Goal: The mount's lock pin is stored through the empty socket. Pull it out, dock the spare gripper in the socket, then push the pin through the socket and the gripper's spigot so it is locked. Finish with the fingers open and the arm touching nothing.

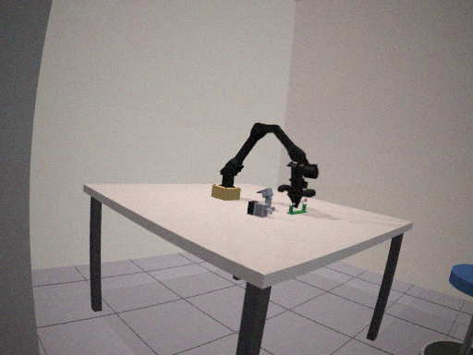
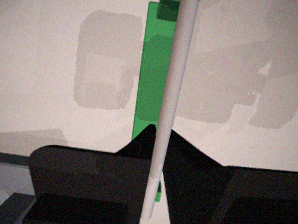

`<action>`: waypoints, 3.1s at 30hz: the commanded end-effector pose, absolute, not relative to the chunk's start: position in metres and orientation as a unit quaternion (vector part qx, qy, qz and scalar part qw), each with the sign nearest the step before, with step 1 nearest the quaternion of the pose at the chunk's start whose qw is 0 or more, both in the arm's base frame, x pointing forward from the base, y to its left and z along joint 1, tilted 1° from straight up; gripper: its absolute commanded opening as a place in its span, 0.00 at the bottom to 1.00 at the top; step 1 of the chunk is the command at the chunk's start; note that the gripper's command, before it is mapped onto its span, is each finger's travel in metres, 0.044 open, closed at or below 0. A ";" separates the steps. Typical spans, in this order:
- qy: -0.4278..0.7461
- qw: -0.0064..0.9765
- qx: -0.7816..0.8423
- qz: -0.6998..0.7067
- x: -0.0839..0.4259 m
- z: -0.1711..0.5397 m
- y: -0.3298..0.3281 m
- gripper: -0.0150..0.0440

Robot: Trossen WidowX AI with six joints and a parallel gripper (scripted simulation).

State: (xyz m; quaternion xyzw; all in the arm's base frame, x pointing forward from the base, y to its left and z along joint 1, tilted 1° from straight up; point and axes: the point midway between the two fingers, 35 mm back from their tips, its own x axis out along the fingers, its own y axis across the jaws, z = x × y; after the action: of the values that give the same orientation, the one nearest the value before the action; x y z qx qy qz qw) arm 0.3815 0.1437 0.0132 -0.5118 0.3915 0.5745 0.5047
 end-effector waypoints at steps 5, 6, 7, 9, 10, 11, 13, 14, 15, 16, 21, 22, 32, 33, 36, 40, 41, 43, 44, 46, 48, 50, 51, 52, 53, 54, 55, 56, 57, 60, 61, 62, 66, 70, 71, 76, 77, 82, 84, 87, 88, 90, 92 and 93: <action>0.394 0.501 -0.511 0.577 0.381 0.005 0.144 0.25; 0.394 0.501 -0.511 0.577 0.381 0.005 0.144 0.25; 0.394 0.501 -0.511 0.577 0.381 0.005 0.144 0.25; 0.394 0.501 -0.511 0.577 0.381 0.005 0.144 0.25; 0.394 0.501 -0.511 0.577 0.381 0.005 0.144 0.25; 0.394 0.501 -0.511 0.577 0.381 0.005 0.144 0.25; 0.394 0.501 -0.511 0.577 0.381 0.005 0.144 0.25; 0.394 0.501 -0.511 0.577 0.381 0.005 0.144 0.25; 0.394 0.501 -0.511 0.577 0.381 0.005 0.144 0.25; 0.394 0.501 -0.511 0.577 0.381 0.005 0.144 0.25; 0.394 0.501 -0.511 0.577 0.381 0.005 0.144 0.25; 0.394 0.501 -0.511 0.577 0.381 0.005 0.144 0.25; 0.394 0.501 -0.511 0.577 0.381 0.005 0.144 0.25; 0.394 0.501 -0.511 0.577 0.381 0.005 0.144 0.25; 0.394 0.501 -0.511 0.577 0.381 0.005 0.144 0.25; 0.394 0.501 -0.511 0.577 0.381 0.005 0.144 0.25; 0.394 0.501 -0.511 0.577 0.381 0.005 0.144 0.25; 0.394 0.501 -0.511 0.577 0.381 0.005 0.144 0.25; 0.394 0.501 -0.511 0.577 0.381 0.005 0.144 0.25; 0.394 0.501 -0.511 0.577 0.381 0.005 0.144 0.25; 0.394 0.501 -0.511 0.577 0.381 0.005 0.144 0.25; 0.394 0.501 -0.511 0.577 0.381 0.005 0.144 0.25; 0.394 0.501 -0.511 0.577 0.381 0.005 0.144 0.25; 0.394 0.501 -0.511 0.577 0.381 0.005 0.144 0.25; 0.394 0.501 -0.511 0.577 0.381 0.005 0.144 0.25; 0.394 0.501 -0.511 0.577 0.381 0.005 0.144 0.25; 0.394 0.501 -0.511 0.577 0.381 0.005 0.144 0.25; 0.394 0.501 -0.511 0.577 0.381 0.005 0.144 0.25; 0.394 0.501 -0.511 0.577 0.381 0.005 0.144 0.25; 0.394 0.501 -0.511 0.577 0.381 0.005 0.144 0.25; 0.394 0.501 -0.511 0.577 0.381 0.005 0.144 0.25; 0.394 0.501 -0.511 0.577 0.381 0.005 0.144 0.25; 0.391 0.502 -0.513 0.577 0.381 0.004 0.144 0.25; 0.390 0.502 -0.513 0.577 0.381 0.003 0.144 0.25; 0.390 0.502 -0.513 0.577 0.381 0.003 0.144 0.25; 0.390 0.502 -0.513 0.577 0.381 0.003 0.144 0.25; 0.390 0.502 -0.513 0.577 0.381 0.003 0.144 0.25; 0.390 0.506 -0.513 0.574 0.382 0.008 0.144 0.25; 0.390 0.506 -0.513 0.574 0.382 0.008 0.144 0.25; 0.390 0.506 -0.513 0.574 0.382 0.008 0.144 0.34; 0.390 0.506 -0.513 0.574 0.382 0.008 0.144 0.39; 0.390 0.506 -0.513 0.574 0.382 0.008 0.144 0.48; 0.390 0.506 -0.513 0.574 0.382 0.008 0.144 0.57; 0.390 0.506 -0.513 0.574 0.382 0.008 0.144 0.61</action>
State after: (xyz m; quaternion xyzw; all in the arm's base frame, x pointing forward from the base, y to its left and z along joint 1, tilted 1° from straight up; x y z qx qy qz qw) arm 0.3819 0.1439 0.0087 -0.5131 0.3895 0.5738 0.5058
